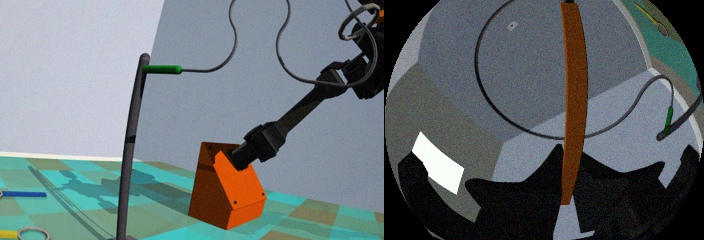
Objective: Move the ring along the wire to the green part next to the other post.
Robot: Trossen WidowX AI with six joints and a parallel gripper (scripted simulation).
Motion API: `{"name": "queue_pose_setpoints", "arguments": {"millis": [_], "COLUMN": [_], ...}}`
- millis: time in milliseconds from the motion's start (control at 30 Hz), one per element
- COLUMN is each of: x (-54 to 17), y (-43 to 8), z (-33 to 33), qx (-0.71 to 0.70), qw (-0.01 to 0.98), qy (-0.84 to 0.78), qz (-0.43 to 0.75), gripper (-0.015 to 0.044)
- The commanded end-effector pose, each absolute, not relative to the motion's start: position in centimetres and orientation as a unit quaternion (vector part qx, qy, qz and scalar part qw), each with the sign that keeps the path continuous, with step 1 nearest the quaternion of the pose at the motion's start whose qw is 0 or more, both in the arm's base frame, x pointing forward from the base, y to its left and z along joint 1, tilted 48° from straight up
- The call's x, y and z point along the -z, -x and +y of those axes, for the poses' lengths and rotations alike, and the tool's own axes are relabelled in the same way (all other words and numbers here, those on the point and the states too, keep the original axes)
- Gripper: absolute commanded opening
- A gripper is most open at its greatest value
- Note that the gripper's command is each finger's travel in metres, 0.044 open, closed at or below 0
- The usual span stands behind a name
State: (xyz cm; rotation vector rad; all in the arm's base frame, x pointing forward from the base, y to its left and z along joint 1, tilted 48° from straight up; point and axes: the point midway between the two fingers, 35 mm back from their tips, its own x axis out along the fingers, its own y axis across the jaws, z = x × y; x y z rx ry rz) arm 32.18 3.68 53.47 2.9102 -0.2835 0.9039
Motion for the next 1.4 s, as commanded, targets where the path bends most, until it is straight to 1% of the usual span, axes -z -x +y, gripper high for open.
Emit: {"name": "queue_pose_setpoints", "arguments": {"millis": [0,300,600,1367], "x": [-53.5,-53.6,-53.2,-49.3], "y": [-32.3,-32.4,-32.6,-33.5], "z": [3.9,5.3,7.4,14.3], "qx": [-0.296,-0.297,-0.297,-0.284], "qw": [0.033,0.056,0.118,0.366], "qy": [-0.950,-0.949,-0.944,-0.886], "qz": [-0.095,-0.090,-0.076,-0.015], "gripper": [-0.0150,-0.0150,-0.0150,-0.0150]}}
